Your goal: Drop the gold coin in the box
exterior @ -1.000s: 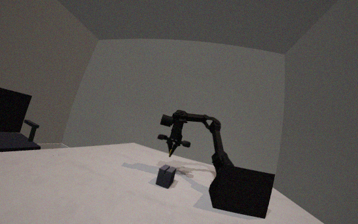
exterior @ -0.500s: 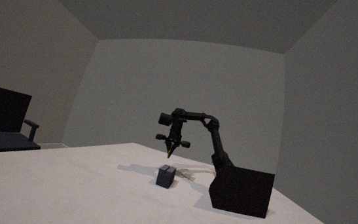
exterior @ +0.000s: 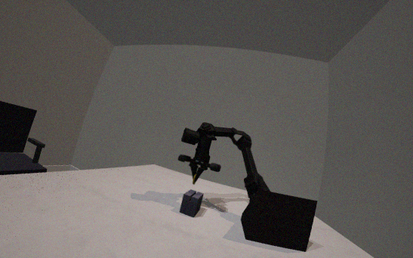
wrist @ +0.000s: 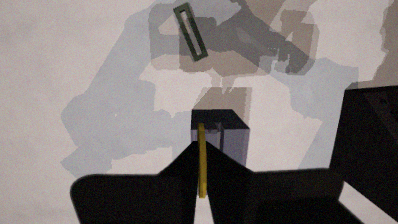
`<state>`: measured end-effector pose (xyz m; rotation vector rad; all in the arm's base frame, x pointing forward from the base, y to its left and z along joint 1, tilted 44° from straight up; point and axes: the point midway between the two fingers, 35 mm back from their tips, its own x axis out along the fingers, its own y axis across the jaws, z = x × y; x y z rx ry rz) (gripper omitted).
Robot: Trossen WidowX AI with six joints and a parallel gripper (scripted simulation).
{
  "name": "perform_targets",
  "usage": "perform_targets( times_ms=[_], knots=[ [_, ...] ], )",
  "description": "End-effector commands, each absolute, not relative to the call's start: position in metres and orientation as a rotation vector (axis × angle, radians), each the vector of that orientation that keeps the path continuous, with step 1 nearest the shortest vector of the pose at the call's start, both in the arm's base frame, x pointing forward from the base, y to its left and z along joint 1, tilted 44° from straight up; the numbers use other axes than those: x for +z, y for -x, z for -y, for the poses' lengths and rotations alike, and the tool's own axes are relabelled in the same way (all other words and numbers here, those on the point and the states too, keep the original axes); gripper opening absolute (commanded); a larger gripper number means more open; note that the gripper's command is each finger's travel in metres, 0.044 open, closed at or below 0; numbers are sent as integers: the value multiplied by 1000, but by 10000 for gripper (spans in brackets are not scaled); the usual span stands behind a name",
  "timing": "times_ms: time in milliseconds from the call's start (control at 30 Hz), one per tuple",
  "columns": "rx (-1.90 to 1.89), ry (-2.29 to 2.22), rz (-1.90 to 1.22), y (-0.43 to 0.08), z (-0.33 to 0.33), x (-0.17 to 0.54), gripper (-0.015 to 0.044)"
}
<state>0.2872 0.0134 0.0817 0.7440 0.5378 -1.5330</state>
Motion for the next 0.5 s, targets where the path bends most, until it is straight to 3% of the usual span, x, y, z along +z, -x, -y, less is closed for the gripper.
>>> perform_targets(
  times_ms=[0,467],
  knots=[
    [-1545,-732,-546,-282,-19,71,0],
    [-1549,-727,-538,-272,-42,48,0]
  ],
)
